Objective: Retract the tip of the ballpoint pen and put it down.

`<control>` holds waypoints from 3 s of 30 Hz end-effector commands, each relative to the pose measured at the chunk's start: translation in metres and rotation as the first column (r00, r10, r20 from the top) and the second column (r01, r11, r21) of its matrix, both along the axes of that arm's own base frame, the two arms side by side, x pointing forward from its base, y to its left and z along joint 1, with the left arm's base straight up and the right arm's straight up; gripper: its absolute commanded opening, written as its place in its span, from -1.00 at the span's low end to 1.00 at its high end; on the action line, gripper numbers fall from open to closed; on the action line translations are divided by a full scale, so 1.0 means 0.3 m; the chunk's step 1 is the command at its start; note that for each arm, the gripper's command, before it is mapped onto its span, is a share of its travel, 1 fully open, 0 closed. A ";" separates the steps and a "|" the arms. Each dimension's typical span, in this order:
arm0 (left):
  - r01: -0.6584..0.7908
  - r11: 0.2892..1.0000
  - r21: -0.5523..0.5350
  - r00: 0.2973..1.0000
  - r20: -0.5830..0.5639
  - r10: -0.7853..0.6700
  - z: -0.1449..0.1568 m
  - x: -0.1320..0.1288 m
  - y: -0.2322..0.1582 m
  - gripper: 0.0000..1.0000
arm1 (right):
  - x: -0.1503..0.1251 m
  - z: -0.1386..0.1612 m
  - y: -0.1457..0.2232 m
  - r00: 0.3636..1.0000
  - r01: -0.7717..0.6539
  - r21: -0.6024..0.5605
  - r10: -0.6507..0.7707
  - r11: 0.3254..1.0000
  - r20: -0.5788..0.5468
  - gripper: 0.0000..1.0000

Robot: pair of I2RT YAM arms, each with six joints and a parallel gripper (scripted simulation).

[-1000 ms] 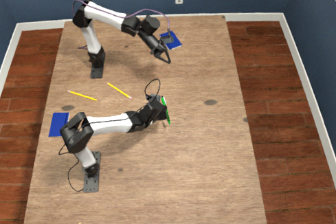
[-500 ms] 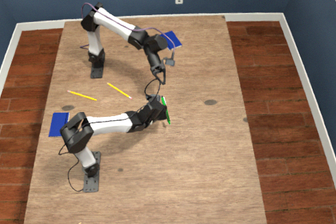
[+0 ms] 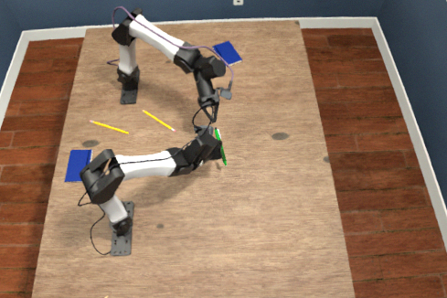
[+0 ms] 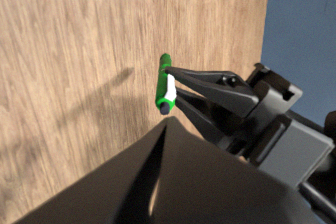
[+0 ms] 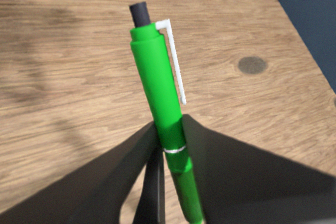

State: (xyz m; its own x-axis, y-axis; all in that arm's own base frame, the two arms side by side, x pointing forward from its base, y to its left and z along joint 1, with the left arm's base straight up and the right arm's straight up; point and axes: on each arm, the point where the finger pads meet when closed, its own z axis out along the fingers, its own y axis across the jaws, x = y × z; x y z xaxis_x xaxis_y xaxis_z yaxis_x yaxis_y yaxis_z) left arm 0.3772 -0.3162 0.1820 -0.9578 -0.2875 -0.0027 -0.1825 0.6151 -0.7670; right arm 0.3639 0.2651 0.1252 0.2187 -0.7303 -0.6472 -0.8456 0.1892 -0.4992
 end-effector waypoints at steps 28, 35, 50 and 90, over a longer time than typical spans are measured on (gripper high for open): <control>-0.008 1.000 -0.011 1.000 0.017 0.008 -0.023 0.021 -0.035 -0.98 | 0.014 0.009 0.013 0.999 -0.015 0.018 0.014 1.000 0.033 -0.70; -0.011 0.999 -0.031 0.999 0.043 0.013 0.023 0.030 -0.027 -0.98 | 0.014 0.009 0.013 0.999 -0.015 0.018 0.014 1.000 0.033 -0.70; -0.007 1.000 -0.014 1.000 0.021 0.007 -0.035 0.033 -0.059 -0.98 | 0.014 0.009 0.013 0.999 -0.015 0.018 0.014 1.000 0.033 -0.70; -0.008 1.000 -0.023 0.999 0.038 0.009 -0.044 0.058 -0.105 -0.98 | 0.010 0.006 0.014 0.999 -0.018 0.017 0.017 1.000 0.027 -0.70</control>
